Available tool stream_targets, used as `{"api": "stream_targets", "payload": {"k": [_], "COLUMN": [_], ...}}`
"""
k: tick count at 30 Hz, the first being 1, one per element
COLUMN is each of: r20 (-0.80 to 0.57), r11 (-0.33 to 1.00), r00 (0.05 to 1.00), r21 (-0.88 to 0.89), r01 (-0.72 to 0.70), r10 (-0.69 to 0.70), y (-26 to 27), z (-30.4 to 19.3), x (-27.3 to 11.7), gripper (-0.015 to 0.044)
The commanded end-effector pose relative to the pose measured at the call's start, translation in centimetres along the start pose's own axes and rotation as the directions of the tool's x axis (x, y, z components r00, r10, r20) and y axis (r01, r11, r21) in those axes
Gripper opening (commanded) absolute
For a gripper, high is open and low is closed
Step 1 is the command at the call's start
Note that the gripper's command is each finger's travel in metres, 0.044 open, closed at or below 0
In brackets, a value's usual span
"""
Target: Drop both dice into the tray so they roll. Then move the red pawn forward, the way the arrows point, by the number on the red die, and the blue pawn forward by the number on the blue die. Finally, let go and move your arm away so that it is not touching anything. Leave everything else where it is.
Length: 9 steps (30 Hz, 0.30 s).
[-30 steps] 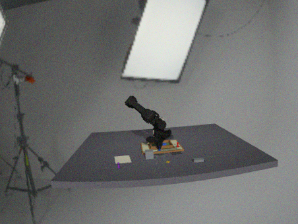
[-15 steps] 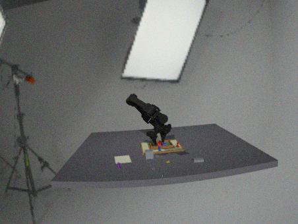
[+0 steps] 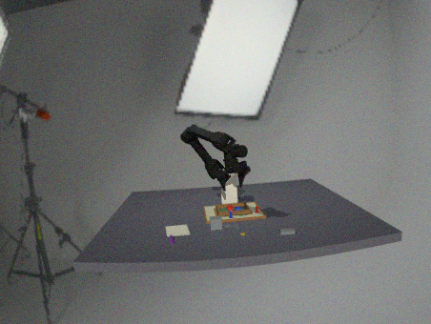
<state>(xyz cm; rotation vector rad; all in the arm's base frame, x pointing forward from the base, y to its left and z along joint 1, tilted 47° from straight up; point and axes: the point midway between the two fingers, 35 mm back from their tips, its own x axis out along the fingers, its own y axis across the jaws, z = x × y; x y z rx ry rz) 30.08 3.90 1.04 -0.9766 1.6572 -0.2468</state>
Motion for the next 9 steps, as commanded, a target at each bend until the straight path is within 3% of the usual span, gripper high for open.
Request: {"api": "stream_targets", "payload": {"k": [1, 5, 6, 9], "r20": [-0.014, -0.024, -0.005, -0.005], "r11": [0.977, 0.939, 0.987, 0.987], "r00": [1.000, 1.000, 1.000, 1.000], "r21": [0.214, 0.345, 0.158, 0.158], "r01": [0.001, 0.016, 0.000, 0.000], "r10": [0.002, -0.008, 0.001, 0.001], "y": [3.0, 4.3, 2.3, 2.3], "z": [-6.1, -9.8, -4.1, -4.1], "x": [-2.0, -2.4, -1.6, -1.6], "gripper": [0.0440, 0.0440, 0.0440, 0.0440]}}
